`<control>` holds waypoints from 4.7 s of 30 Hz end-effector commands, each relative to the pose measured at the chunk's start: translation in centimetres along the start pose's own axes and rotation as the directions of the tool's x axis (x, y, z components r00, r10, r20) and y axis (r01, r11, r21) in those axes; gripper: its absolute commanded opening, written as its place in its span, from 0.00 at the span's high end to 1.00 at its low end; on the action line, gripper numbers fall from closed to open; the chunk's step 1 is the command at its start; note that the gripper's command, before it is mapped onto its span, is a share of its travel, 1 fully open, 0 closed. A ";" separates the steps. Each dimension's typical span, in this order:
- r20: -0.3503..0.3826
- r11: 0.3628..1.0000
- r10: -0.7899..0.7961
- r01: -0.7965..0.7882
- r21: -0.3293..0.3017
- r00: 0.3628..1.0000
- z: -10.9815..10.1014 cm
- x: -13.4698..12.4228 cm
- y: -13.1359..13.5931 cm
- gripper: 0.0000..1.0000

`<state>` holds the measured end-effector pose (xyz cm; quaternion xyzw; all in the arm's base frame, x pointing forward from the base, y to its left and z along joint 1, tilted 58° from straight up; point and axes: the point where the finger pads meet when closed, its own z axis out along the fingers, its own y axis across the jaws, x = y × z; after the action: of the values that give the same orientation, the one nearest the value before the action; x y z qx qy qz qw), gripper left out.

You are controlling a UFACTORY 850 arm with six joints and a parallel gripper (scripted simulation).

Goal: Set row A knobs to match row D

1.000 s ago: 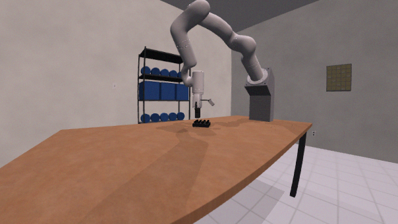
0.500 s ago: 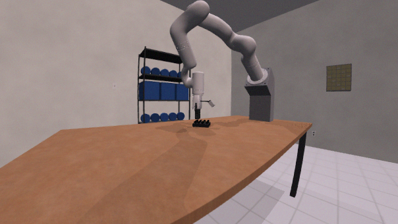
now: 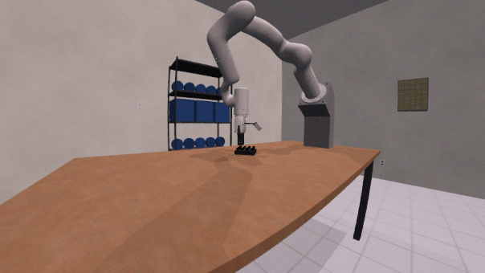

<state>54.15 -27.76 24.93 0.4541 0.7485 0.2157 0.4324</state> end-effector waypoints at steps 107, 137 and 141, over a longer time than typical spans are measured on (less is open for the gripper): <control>0.001 1.000 0.000 0.000 0.000 1.000 1.2 0.0 0.0 0.92; 0.001 1.000 -0.030 0.030 0.000 1.000 1.2 0.0 0.0 0.92; 0.001 0.999 -0.042 0.042 0.000 0.999 1.2 0.0 0.0 0.92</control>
<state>55.16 -27.84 24.30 0.4430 0.7552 0.2094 0.4354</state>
